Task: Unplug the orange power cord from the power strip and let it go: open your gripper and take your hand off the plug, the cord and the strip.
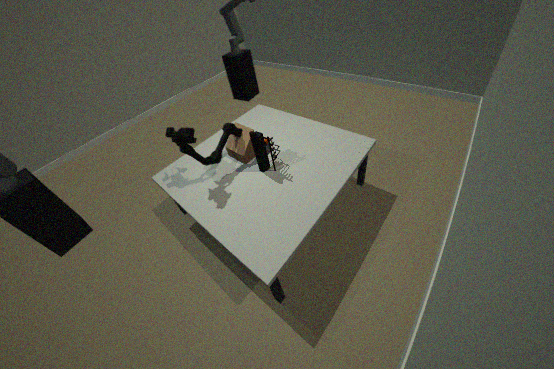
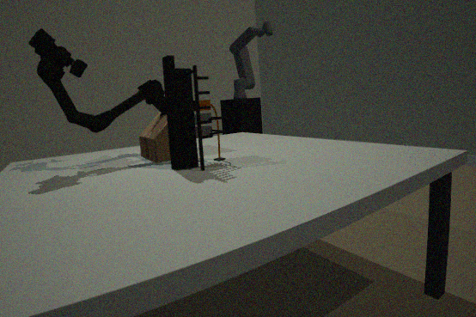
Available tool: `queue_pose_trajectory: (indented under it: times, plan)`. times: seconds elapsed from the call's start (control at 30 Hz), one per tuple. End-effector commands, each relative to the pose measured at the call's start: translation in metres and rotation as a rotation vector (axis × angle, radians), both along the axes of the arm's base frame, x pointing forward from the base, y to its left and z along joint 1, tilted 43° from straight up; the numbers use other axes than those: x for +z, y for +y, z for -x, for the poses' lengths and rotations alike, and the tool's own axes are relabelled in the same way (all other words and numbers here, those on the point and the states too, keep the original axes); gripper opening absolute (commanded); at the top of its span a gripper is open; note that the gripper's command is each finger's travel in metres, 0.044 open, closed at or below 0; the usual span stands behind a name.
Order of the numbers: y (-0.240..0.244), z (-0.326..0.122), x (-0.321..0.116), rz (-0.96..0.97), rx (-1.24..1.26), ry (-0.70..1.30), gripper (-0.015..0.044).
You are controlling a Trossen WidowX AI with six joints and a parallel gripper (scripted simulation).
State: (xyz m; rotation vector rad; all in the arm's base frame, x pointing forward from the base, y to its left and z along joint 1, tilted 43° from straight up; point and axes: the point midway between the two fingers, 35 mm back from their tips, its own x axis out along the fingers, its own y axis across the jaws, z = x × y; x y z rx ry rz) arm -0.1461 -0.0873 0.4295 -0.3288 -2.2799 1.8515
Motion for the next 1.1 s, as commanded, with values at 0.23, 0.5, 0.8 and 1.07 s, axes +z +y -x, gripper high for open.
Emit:
queue_pose_trajectory:
  times: [0.23,0.5,0.8,1.07]
  plan:
    - [0.109,-0.013,0.006,0.272,-0.306,0.032,0.0190]
    - [0.210,-0.058,-0.015,0.601,-0.662,0.108,0.0160]
    - [0.295,-0.137,-0.063,0.929,-1.040,0.171,0.0160]
    - [0.339,-0.239,-0.143,1.302,-1.456,0.246,0.0160]
